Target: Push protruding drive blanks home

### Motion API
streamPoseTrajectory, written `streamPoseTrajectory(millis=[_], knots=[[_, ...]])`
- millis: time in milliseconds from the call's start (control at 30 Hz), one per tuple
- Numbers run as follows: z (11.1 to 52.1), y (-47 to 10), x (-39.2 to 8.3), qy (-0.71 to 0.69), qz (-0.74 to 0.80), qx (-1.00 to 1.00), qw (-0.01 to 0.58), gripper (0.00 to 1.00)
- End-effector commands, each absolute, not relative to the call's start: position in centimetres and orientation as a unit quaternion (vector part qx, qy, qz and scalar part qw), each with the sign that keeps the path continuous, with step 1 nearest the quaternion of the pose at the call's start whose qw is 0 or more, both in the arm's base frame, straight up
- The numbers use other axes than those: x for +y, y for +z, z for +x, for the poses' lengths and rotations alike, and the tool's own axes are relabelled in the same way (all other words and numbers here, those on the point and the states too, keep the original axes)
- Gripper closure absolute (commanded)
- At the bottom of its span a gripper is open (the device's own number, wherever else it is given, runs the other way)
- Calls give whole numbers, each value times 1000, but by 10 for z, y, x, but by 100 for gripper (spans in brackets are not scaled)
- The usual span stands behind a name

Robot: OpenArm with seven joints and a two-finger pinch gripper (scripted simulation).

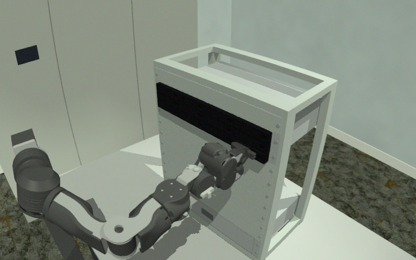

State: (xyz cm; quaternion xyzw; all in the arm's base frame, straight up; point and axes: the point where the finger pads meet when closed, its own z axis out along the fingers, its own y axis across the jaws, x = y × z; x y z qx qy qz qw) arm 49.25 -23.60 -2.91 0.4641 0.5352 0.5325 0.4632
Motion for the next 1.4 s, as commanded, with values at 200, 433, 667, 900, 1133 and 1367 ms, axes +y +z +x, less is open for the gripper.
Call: streamPoseTrajectory(millis=[200, 433, 667, 900, 1133, 1367], knots=[[493, -28, -232, 534, 461, 539, 460, 100], [496, -28, -232, 533, 462, 539, 460, 100], [496, -28, -231, 534, 461, 539, 460, 100], [497, -28, -231, 533, 462, 539, 460, 100], [499, -28, -230, 534, 461, 539, 460, 100], [499, -28, -230, 534, 461, 539, 460, 100]])
